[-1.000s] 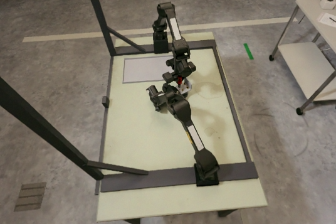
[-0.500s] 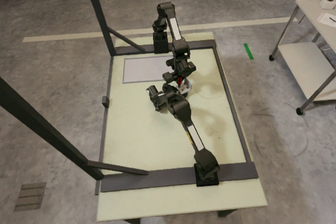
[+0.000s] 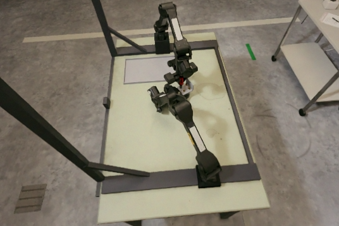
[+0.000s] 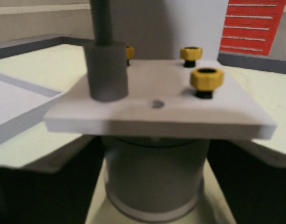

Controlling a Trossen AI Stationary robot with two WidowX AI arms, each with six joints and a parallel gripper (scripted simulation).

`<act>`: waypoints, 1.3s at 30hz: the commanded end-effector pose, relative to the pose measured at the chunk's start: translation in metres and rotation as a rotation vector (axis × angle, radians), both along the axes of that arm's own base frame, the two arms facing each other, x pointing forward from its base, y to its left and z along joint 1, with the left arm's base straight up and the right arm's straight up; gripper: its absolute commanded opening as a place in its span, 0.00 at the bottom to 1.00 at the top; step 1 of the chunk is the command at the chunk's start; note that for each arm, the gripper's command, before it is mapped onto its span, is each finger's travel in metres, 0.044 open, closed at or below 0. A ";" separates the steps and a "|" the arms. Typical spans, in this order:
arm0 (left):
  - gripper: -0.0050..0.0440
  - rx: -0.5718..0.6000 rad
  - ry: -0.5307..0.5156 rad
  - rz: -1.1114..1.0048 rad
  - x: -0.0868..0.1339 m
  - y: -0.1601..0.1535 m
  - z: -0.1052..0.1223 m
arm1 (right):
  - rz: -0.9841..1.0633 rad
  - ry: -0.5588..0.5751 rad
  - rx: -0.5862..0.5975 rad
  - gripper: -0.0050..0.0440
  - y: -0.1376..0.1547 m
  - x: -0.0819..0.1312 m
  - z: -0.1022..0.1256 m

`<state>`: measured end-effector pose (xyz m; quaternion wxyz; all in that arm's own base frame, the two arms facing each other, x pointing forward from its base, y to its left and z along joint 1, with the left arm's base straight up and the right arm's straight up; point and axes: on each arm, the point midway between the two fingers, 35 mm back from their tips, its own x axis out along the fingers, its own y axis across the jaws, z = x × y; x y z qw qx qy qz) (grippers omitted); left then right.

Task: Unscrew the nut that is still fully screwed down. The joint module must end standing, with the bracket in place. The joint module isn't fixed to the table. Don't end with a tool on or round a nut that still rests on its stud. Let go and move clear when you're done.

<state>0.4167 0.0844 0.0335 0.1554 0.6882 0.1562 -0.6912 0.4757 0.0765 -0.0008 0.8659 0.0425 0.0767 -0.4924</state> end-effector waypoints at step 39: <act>0.37 0.000 -0.018 0.484 0.003 0.000 0.003 | -0.002 -0.047 0.022 0.60 0.001 0.005 0.023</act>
